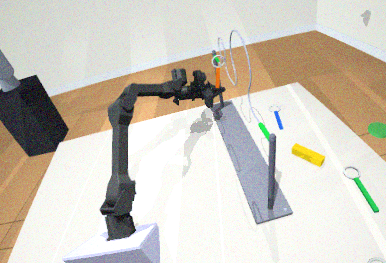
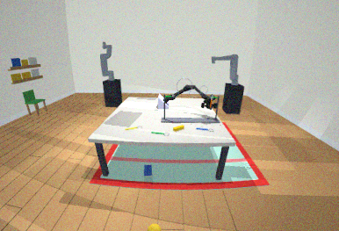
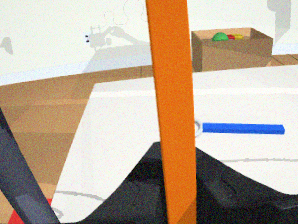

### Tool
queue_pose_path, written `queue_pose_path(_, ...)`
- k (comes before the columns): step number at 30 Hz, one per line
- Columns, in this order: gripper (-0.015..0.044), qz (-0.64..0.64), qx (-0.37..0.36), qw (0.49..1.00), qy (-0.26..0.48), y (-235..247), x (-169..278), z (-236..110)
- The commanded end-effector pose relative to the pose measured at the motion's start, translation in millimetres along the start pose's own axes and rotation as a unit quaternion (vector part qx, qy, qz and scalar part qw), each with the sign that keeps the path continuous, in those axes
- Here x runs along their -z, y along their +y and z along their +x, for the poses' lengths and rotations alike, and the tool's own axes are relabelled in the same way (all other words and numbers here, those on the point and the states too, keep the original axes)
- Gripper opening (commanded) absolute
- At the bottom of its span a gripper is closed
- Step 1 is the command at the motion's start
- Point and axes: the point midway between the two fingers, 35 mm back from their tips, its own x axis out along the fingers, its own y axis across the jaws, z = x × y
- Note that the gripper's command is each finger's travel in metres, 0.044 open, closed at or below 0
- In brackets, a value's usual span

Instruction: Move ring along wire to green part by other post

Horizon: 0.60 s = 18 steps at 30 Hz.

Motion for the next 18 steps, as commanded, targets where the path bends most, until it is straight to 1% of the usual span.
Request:
queue_pose_path(1,-0.015,0.0,0.001,1.0,0.031,-4.4,0.2,-7.8)
queue_pose_path(16,-0.015,-0.018,0.008,0.987,0.161,-23.2,-5.5,-40.0)
queue_pose_path(18,-0.015,-0.026,0.012,0.985,0.169,-27.6,-6.1,-42.0)
